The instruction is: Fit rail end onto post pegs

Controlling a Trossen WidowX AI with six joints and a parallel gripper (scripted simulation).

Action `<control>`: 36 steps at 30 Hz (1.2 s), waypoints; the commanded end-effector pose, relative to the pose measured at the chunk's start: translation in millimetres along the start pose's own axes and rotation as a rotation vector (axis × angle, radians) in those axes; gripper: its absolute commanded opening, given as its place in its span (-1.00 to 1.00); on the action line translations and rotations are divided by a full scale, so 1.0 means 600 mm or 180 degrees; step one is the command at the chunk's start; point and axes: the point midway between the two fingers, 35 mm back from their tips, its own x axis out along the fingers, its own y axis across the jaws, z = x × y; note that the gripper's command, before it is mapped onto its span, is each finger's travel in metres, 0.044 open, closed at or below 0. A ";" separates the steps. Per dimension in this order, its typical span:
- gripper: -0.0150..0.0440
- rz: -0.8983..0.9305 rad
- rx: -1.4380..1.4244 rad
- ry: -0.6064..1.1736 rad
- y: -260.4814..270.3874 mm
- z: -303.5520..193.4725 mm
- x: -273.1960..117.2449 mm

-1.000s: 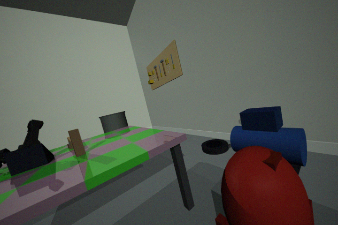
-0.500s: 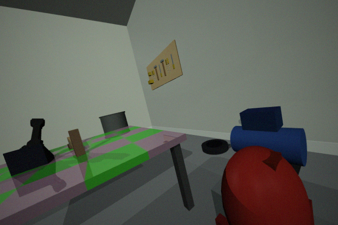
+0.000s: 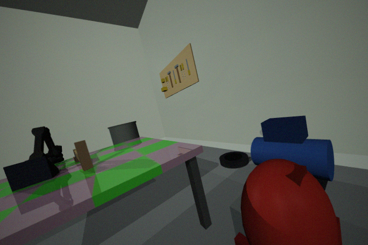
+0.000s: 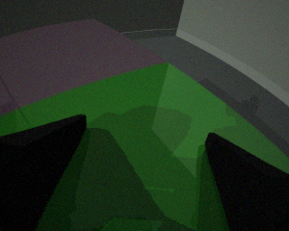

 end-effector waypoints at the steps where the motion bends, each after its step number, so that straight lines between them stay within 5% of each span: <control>1: 1.00 -0.0320 0.0118 0.0190 -0.056 -0.011 -0.034; 22: 1.00 -0.2242 0.0424 0.1477 -0.286 -0.108 -0.380; 36: 1.00 -0.2841 0.0462 0.2972 -0.279 -0.218 -0.667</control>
